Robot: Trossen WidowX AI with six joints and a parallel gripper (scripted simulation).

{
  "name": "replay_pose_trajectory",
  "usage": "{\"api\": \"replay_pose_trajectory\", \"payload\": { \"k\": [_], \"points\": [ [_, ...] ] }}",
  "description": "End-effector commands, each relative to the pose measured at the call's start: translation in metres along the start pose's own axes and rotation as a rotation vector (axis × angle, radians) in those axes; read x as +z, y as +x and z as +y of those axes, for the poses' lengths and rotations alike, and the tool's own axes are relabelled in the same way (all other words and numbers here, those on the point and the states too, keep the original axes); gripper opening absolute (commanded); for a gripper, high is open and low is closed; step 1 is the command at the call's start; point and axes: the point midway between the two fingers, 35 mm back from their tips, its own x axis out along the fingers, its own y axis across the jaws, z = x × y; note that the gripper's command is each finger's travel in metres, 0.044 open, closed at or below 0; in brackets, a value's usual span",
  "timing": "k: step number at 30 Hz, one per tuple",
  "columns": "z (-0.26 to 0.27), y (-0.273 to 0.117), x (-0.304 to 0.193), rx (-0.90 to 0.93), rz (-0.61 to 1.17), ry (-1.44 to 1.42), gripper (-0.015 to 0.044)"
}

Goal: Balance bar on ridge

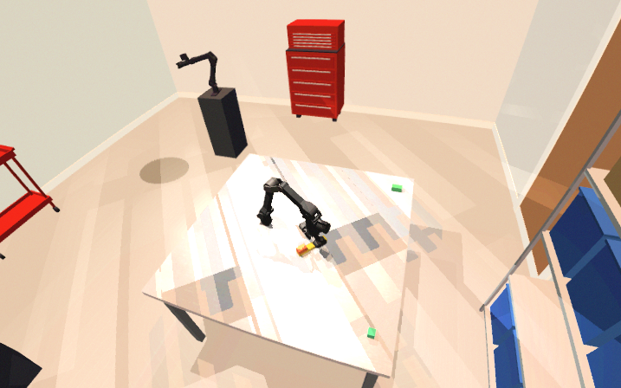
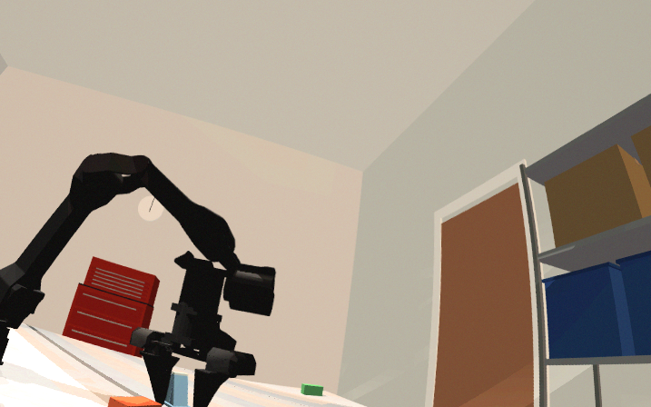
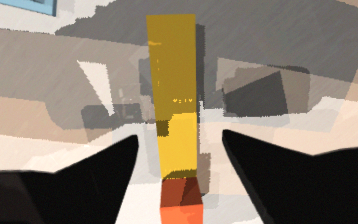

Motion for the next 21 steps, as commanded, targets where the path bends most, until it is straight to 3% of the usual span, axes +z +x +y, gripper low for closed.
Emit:
{"api": "replay_pose_trajectory", "payload": {
  "k": [1, 21],
  "points": [
    [0.002, 0.008, -0.001, 0.007, 0.006, -0.004, 0.0315],
    [0.002, 0.022, -0.001, 0.007, 0.006, -0.004, 0.0315]
  ]
}}
